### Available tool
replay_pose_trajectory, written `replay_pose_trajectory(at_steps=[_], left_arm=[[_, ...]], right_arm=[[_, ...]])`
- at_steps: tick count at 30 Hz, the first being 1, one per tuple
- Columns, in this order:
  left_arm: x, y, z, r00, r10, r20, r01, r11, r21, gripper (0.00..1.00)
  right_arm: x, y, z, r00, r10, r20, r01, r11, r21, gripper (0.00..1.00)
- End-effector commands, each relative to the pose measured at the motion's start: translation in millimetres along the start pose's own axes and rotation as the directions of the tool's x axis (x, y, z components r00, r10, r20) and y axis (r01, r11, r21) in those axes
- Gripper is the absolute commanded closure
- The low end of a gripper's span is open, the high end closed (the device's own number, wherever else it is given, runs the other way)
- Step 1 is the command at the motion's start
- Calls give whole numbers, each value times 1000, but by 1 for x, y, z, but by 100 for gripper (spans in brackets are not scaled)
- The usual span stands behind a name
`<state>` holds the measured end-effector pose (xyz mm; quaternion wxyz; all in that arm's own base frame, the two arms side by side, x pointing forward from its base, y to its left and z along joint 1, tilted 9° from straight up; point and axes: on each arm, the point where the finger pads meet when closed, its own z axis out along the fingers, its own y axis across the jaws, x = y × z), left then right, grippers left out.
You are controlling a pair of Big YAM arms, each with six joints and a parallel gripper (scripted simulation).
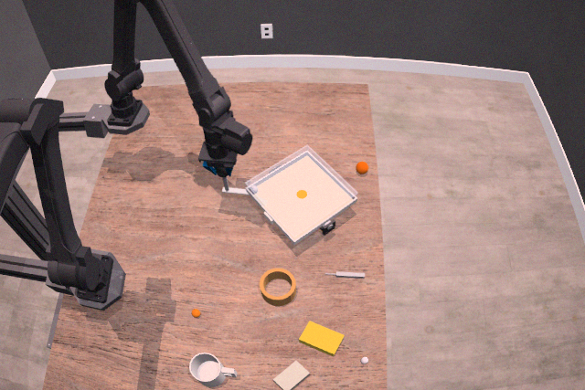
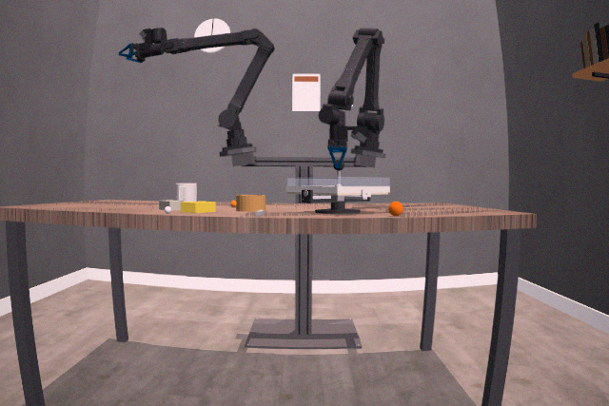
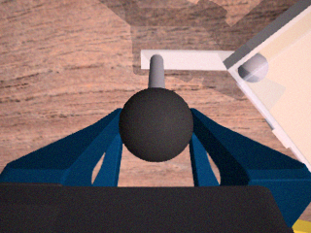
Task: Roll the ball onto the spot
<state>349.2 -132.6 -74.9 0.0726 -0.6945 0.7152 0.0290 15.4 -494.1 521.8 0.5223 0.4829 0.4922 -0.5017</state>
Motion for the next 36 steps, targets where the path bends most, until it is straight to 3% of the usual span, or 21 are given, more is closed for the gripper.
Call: replay_pose_trajectory(at_steps=[1, 36], left_arm=[[9, -18, -22, 1000, 21, -19, -20, 999, 50, 100], [-3, -10, -17, 1000, 6, -10, -6, 1000, 30, 100]], right_arm=[[-48, -4, -4, 996, -11, 91, 11, 1000, 6, 0], [-48, -4, -4, 996, -11, 91, 11, 1000, 6, 0]])
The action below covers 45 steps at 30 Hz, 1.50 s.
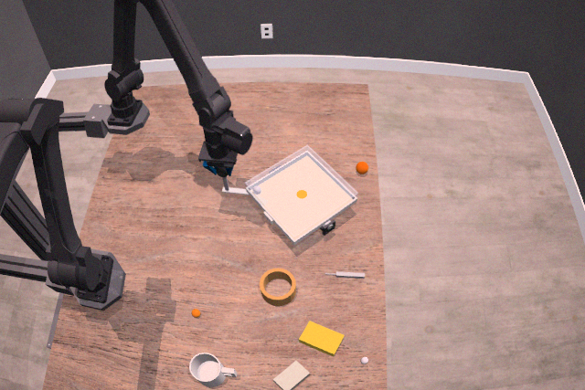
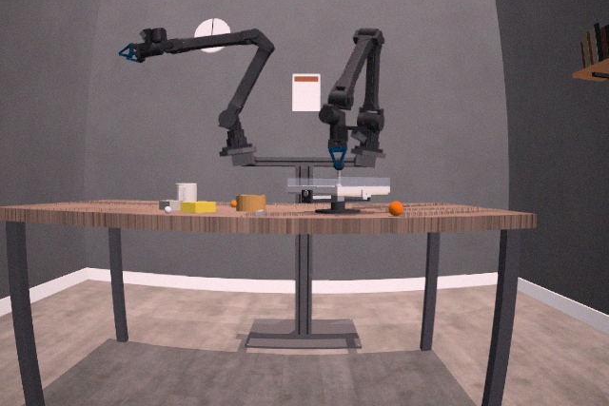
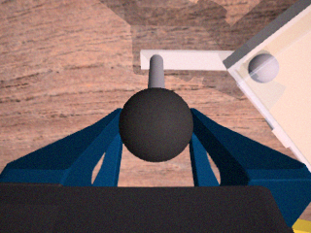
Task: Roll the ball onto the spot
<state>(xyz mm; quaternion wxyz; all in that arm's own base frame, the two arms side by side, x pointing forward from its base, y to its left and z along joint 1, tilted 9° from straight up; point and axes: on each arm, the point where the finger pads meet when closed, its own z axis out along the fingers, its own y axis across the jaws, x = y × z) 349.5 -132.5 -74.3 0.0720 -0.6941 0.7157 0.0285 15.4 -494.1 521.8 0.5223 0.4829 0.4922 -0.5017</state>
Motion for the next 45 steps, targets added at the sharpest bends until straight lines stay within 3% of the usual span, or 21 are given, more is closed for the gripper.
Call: replay_pose_trajectory(at_steps=[1, 18, 22, 32, 45], left_arm=[[-3, -10, -16, 1000, 5, -8, -5, 1000, 30, 100], [-5, -6, -12, 1000, 4, -8, -3, 1000, 31, 100], [-1, 0, 4, 1000, 12, -4, -12, 1000, 22, 100], [11, -16, -15, 1000, 18, -17, -17, 998, 53, 100], [14, -17, -16, 1000, 1, -19, 0, 999, 54, 100]], right_arm=[[-48, -4, -4, 996, -11, 91, 11, 1000, 6, 0], [-48, -4, -4, 996, -11, 91, 11, 1000, 6, 0], [-48, -4, -4, 996, -11, 91, 11, 1000, 6, 0], [-48, -4, -4, 996, -11, 91, 11, 1000, 6, 0], [-48, -4, -4, 996, -11, 91, 11, 1000, 6, 0]])
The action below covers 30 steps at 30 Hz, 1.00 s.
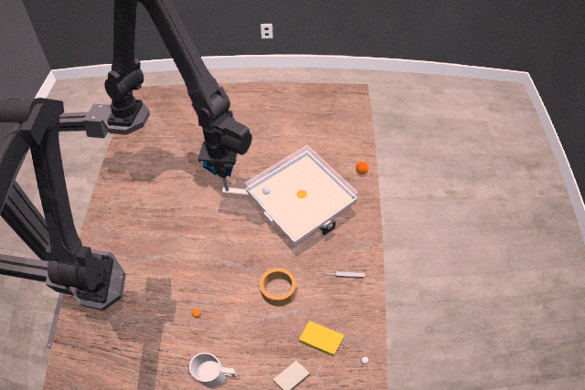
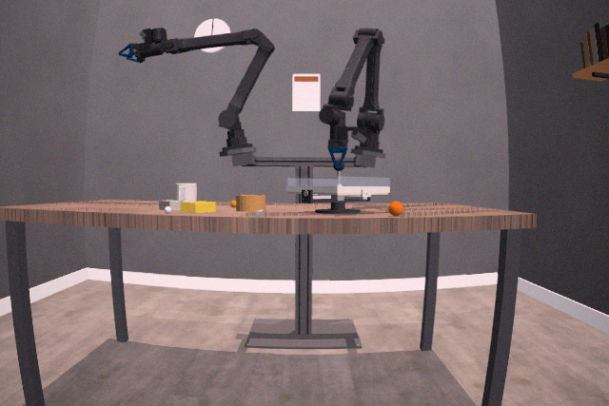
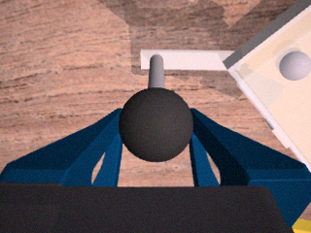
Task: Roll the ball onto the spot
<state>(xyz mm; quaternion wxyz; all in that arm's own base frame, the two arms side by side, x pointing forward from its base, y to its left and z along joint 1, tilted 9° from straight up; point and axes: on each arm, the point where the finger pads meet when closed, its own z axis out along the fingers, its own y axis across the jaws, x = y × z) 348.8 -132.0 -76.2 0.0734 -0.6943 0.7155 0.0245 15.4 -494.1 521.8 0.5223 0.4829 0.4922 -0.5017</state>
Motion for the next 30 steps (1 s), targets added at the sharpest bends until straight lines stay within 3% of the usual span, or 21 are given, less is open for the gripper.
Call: replay_pose_trajectory(at_steps=[1, 30], left_arm=[[14, -18, -17, 1000, 2, -15, -2, 999, 45, 100], [14, -19, -21, 1000, 6, -15, -5, 999, 47, 100]], right_arm=[[-48, -4, -4, 996, -11, 91, 11, 1000, 6, 0], [-48, -4, -4, 996, -11, 91, 11, 1000, 6, 0]])
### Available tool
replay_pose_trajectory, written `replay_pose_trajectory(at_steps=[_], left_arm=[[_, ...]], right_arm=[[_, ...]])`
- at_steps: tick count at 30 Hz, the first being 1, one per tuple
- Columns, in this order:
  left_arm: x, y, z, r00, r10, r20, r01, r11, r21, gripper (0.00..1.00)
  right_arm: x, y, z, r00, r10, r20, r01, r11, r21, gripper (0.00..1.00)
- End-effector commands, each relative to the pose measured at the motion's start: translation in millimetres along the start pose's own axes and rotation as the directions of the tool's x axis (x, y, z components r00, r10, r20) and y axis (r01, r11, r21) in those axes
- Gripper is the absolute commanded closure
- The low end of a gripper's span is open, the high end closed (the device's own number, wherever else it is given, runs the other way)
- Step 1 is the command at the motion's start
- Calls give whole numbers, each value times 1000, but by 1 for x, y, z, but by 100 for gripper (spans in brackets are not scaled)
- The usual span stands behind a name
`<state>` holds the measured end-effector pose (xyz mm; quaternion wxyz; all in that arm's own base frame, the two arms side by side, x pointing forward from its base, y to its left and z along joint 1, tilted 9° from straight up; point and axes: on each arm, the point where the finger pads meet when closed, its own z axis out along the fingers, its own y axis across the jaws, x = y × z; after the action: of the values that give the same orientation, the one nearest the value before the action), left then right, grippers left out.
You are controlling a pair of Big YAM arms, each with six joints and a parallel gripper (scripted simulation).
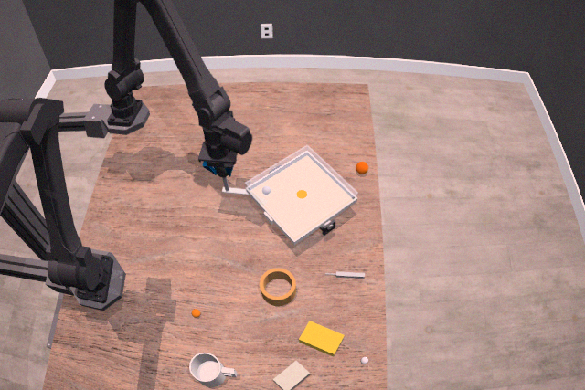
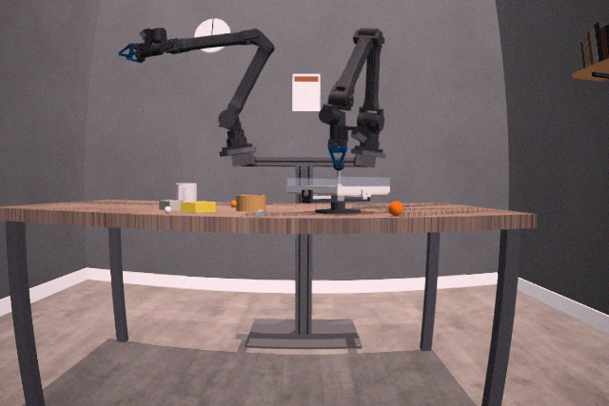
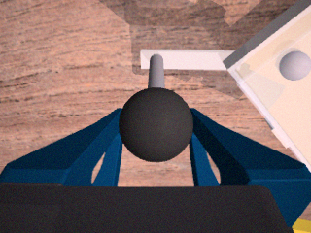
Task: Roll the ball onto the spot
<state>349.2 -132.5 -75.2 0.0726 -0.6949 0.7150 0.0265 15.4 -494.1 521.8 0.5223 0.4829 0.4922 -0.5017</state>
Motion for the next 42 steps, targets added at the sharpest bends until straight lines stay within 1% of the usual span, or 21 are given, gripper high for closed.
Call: replay_pose_trajectory(at_steps=[1, 42], left_arm=[[14, -18, -20, 1000, 8, -17, -7, 999, 51, 100], [9, -19, -23, 1000, 22, -15, -21, 999, 49, 100]], right_arm=[[-48, -4, -4, 996, -11, 91, 11, 1000, 6, 0], [-48, -4, -4, 996, -11, 91, 11, 1000, 6, 0]])
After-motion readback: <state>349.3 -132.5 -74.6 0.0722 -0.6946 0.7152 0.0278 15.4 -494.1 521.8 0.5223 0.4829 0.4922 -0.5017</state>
